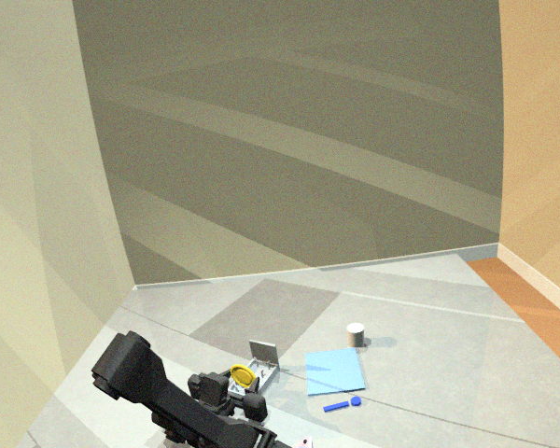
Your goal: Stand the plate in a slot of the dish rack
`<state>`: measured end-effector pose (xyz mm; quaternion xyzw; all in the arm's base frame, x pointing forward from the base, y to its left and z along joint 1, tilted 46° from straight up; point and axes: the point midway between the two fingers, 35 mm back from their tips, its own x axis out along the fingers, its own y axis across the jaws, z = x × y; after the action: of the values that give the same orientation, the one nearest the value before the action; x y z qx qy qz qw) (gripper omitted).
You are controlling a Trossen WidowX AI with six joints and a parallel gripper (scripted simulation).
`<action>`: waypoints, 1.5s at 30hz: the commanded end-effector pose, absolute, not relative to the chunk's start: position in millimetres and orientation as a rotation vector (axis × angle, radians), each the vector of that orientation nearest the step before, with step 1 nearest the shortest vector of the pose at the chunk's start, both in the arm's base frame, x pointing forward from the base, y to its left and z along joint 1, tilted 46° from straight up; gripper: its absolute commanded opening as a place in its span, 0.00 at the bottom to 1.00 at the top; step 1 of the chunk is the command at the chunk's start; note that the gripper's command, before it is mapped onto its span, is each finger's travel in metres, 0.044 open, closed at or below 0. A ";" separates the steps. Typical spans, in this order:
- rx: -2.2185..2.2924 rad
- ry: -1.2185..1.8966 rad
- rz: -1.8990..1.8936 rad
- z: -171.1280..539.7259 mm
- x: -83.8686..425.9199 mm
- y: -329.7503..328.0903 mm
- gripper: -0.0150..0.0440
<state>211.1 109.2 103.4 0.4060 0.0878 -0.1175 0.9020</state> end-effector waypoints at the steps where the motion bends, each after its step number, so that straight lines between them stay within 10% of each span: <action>1: 0.839 0.181 -0.243 103.4 211.1 109.2 0.34; 14: 0.839 0.181 -0.243 103.4 211.1 109.2 0.92; 45: 0.746 0.206 -0.266 182.8 232.2 22.2 0.93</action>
<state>231.5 25.6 179.6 0.3774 0.0940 -0.1293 0.9121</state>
